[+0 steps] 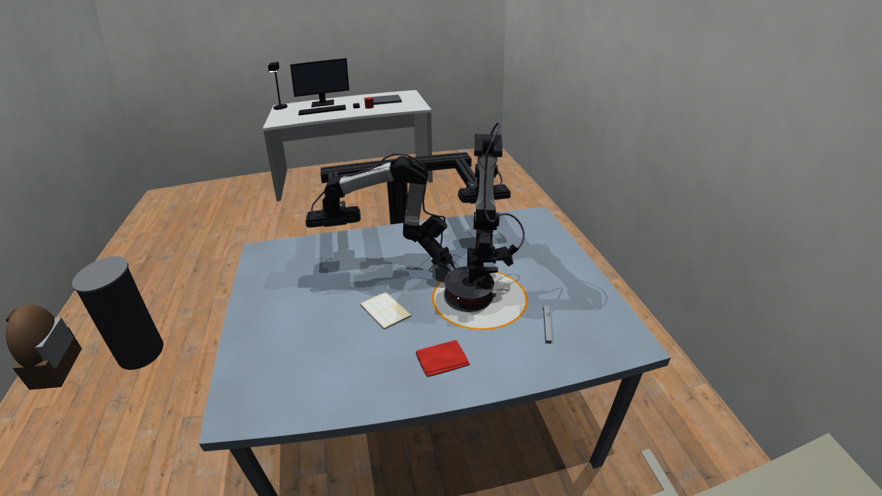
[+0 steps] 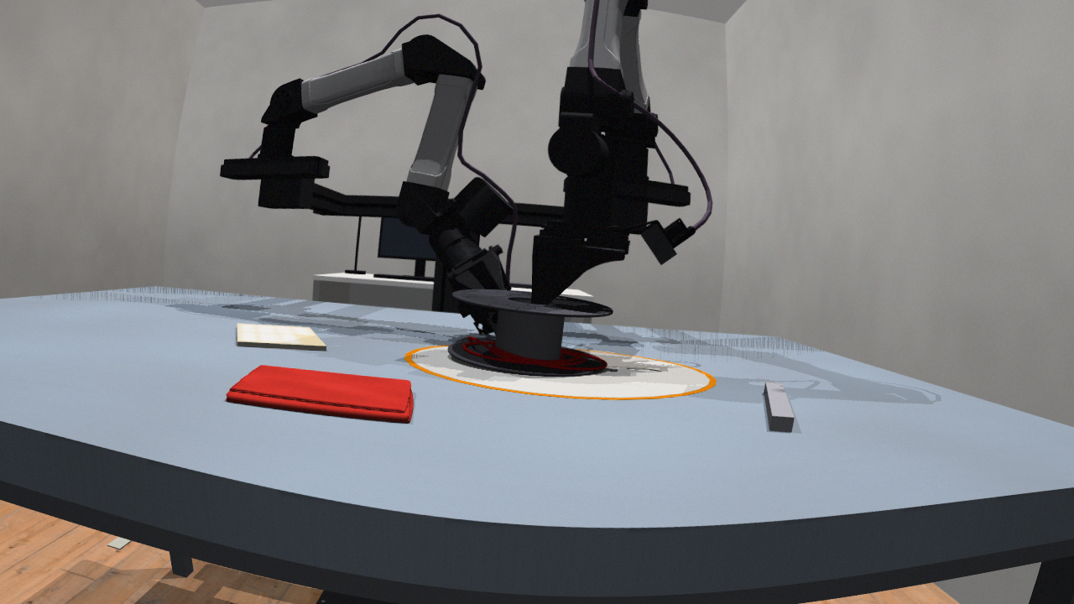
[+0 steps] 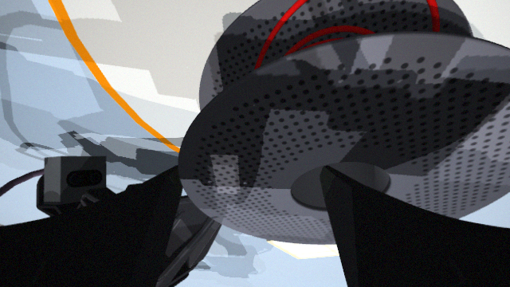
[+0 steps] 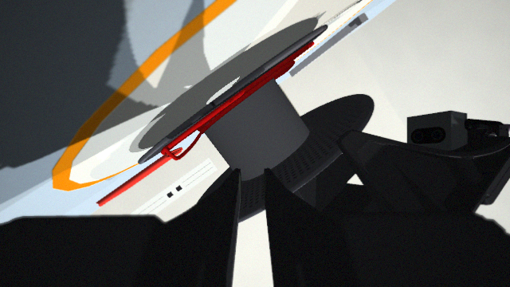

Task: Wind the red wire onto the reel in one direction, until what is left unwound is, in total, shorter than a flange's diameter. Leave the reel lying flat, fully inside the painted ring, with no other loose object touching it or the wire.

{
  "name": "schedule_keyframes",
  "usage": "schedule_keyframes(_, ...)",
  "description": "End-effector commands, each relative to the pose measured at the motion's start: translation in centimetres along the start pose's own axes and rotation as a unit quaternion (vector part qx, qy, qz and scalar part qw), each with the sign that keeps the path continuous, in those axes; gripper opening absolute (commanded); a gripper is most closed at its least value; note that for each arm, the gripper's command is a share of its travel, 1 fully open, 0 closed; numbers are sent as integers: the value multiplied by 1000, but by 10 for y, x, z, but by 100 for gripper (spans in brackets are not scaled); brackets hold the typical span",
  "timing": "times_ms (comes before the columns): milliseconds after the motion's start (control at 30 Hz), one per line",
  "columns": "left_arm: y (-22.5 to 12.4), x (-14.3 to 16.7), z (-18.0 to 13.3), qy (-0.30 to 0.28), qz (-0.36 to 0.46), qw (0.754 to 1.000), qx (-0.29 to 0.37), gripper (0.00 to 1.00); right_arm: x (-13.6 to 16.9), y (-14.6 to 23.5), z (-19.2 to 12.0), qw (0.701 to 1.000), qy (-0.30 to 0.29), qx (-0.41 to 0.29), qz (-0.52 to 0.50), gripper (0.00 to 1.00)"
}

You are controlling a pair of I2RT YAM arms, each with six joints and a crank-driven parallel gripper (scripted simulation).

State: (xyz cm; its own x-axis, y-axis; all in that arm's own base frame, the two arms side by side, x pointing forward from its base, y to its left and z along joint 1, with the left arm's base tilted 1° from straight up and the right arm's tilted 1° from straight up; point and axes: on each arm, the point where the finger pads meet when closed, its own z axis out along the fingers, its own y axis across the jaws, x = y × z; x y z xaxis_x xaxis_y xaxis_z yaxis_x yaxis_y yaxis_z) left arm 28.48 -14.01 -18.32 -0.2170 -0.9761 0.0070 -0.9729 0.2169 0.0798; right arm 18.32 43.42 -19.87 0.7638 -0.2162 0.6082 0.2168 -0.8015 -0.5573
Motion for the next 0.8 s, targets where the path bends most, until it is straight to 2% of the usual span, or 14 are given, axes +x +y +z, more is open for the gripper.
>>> schedule_keyframes(0, -21, 1, -8, -8, -6, 999, 44, 93, 14, 34, 0, 994, 50, -76, -56, 15)
schedule_keyframes(167, -21, 1, -8, -8, -6, 999, 44, 93, -2, 35, -15, 994, 50, -76, -56, 15)
schedule_keyframes(367, -21, 1, -8, -8, -6, 999, 44, 93, -44, 38, -47, 994, 50, -76, -56, 15)
schedule_keyframes(433, -21, 1, -8, -8, -6, 999, 44, 93, -44, 38, -47, 994, 50, -76, -56, 15)
schedule_keyframes(567, -21, 1, -8, -8, -6, 999, 44, 93, -67, 46, -61, 994, 50, -76, -56, 15)
schedule_keyframes(767, -21, 1, -8, -8, -6, 999, 44, 93, -83, 48, -81, 994, 50, -76, -56, 15)
